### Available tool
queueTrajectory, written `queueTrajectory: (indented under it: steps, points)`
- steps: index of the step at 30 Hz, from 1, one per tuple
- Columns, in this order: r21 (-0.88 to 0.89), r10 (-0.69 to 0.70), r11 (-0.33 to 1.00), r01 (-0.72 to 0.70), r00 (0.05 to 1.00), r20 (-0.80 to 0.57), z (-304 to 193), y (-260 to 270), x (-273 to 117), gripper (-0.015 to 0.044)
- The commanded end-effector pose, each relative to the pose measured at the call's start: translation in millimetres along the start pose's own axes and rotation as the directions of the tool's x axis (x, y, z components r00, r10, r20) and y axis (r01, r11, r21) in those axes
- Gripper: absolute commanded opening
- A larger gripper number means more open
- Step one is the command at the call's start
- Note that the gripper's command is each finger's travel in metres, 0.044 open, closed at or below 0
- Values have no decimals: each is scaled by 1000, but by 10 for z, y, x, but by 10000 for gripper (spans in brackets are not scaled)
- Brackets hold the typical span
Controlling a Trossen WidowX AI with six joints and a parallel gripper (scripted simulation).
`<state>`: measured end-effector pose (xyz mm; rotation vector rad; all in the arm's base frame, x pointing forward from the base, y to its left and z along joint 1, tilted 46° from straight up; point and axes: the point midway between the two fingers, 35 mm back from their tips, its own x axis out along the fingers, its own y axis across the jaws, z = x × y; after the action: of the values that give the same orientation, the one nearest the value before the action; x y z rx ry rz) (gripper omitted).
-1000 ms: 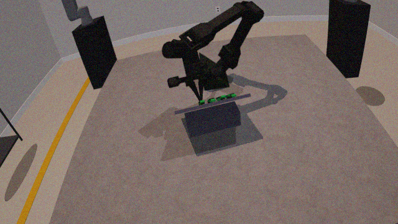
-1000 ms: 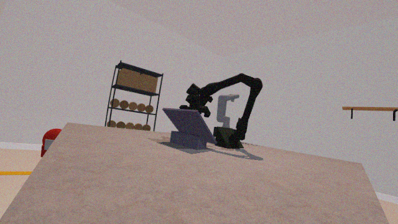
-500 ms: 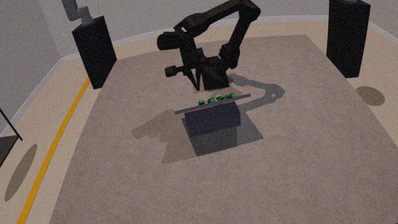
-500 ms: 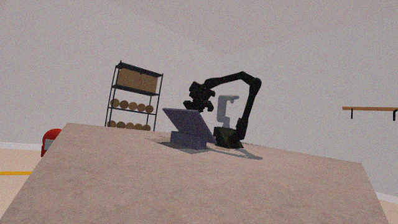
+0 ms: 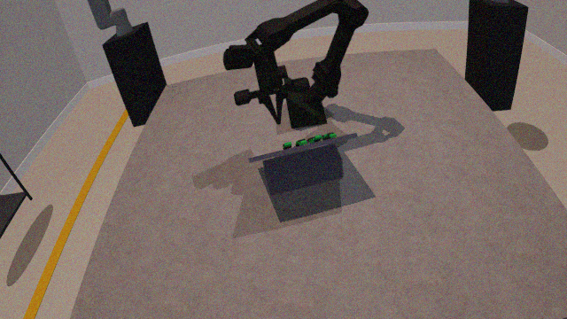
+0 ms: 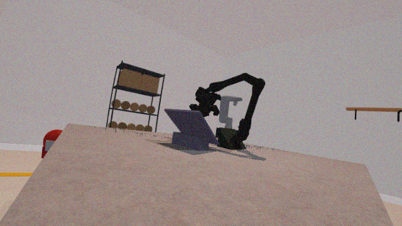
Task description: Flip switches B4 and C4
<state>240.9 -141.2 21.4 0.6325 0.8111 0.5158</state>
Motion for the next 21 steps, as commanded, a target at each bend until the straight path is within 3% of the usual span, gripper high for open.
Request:
queueTrajectory:
  steps: [1, 21]
  points:
    - [0, 16, 1000, -16, 1000, 12, -20, 44, 235, 0]
    - [0, 17, 1000, -17, 1000, 15, -21, 53, 484, 0]
